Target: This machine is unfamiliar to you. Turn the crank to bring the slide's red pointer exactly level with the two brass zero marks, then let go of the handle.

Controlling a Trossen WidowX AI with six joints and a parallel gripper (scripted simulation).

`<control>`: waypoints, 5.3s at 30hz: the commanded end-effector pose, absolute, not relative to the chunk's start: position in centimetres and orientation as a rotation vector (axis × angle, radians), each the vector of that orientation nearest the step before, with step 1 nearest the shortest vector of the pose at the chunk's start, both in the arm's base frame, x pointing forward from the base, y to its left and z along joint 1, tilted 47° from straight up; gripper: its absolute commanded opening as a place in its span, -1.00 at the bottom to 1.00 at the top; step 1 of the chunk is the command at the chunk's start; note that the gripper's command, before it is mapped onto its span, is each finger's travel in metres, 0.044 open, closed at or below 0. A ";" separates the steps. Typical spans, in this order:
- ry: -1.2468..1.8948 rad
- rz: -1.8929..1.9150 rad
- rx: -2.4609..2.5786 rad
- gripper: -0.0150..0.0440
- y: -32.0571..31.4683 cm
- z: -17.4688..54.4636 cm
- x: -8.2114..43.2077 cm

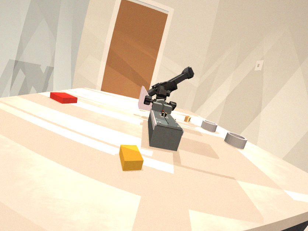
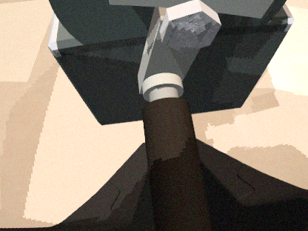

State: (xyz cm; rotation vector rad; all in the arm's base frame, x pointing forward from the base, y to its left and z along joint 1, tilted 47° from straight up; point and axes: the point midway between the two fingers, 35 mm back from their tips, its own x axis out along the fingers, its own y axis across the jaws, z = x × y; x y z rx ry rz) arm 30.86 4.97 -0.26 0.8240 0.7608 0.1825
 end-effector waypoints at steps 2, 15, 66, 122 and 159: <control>0.757 0.189 0.826 -0.49 5.0 -0.1 30.9; 0.757 0.189 0.826 -0.49 5.0 -0.1 30.9; 0.757 0.189 0.826 -0.49 5.1 -0.1 30.9; 0.760 0.185 0.823 0.58 5.0 -0.2 30.9; 0.778 0.170 0.813 1.00 -4.5 7.7 31.1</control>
